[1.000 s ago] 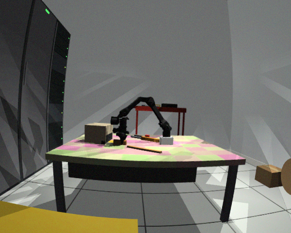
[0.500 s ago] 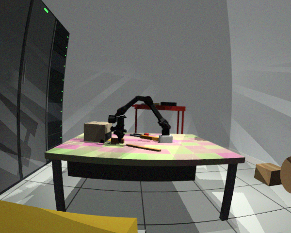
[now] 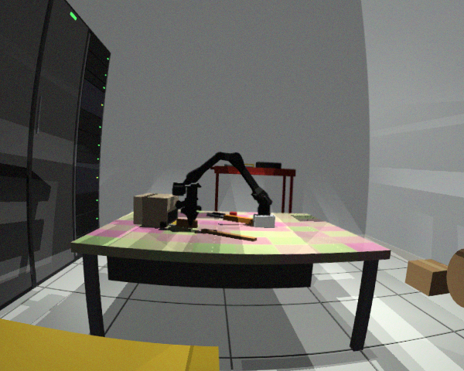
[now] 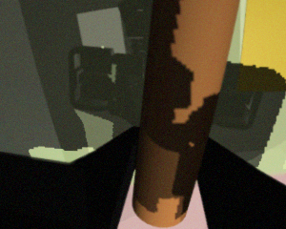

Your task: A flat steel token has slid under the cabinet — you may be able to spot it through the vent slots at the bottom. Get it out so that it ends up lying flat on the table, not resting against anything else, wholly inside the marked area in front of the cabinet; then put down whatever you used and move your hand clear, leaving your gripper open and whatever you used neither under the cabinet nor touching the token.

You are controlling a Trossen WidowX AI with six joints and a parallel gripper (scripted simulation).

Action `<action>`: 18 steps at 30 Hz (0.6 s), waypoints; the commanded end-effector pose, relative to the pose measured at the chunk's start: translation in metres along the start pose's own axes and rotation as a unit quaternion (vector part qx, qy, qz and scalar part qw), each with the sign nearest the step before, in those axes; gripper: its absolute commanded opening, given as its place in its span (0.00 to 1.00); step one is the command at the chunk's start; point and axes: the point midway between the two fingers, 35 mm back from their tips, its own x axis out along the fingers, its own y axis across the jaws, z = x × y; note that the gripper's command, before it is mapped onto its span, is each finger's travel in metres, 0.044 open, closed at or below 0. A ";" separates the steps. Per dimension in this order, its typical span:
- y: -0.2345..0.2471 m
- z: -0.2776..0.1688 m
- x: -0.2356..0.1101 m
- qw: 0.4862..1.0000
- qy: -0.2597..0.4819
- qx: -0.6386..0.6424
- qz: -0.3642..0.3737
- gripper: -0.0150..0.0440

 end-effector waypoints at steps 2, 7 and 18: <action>-0.010 0.002 0.001 1.000 -0.003 0.003 -0.006 0.25; -0.015 0.002 0.001 1.000 -0.003 0.003 -0.006 0.25; -0.021 0.002 0.001 1.000 -0.003 0.003 -0.006 0.25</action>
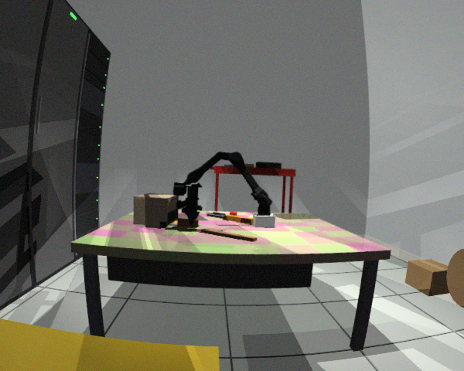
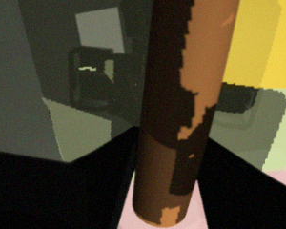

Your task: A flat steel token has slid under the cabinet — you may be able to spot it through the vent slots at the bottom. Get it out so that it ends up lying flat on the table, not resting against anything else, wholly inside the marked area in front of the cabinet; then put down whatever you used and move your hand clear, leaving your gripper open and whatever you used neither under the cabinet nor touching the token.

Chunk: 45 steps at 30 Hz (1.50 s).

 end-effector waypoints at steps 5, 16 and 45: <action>-0.005 0.001 0.001 1.000 -0.003 0.002 -0.005 0.25; -0.004 -0.009 0.001 1.000 -0.002 0.002 -0.005 0.25; -0.003 -0.039 0.002 1.000 -0.001 0.002 -0.005 0.25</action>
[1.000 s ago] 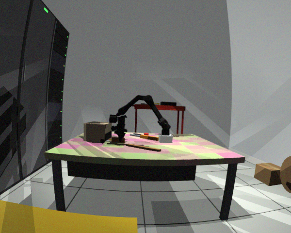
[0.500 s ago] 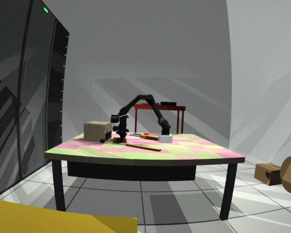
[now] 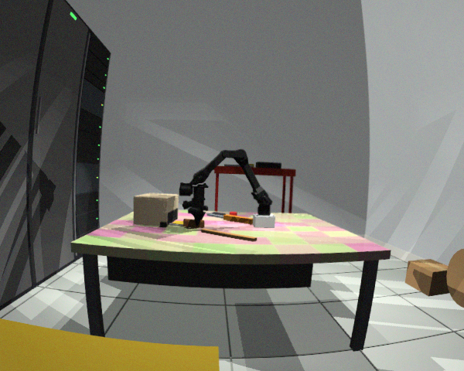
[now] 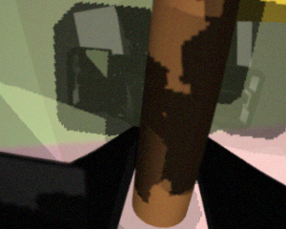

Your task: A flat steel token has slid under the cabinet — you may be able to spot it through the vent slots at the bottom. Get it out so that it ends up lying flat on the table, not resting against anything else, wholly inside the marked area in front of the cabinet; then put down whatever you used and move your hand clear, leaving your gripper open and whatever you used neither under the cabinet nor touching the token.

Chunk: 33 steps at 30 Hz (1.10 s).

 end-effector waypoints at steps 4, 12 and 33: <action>0.000 -0.010 0.001 1.000 0.000 0.001 -0.001 0.25; 0.001 -0.018 0.001 1.000 0.001 0.001 -0.001 0.25; 0.001 -0.042 0.002 1.000 0.002 0.001 -0.001 0.25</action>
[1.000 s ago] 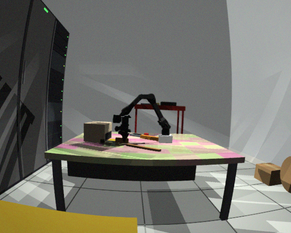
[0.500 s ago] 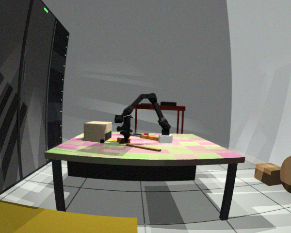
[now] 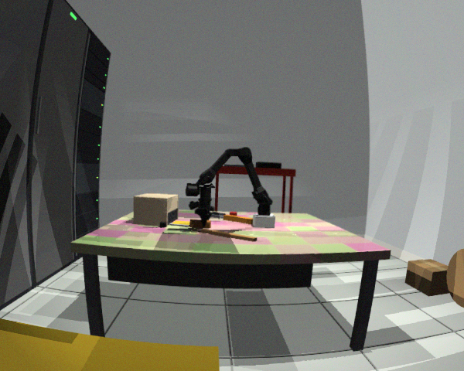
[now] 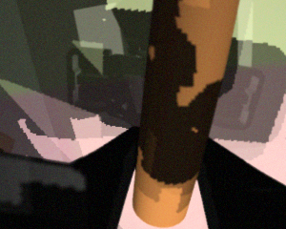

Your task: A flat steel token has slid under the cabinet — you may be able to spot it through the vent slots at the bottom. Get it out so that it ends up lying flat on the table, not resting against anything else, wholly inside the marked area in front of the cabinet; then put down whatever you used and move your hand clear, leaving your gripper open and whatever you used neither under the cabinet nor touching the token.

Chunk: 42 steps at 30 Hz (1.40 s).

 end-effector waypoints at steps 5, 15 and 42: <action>0.000 -0.012 0.001 1.000 0.000 0.000 -0.001 0.25; 0.001 -0.024 0.001 1.000 0.001 0.000 -0.001 0.25; 0.001 -0.060 0.002 1.000 0.002 0.000 -0.001 0.25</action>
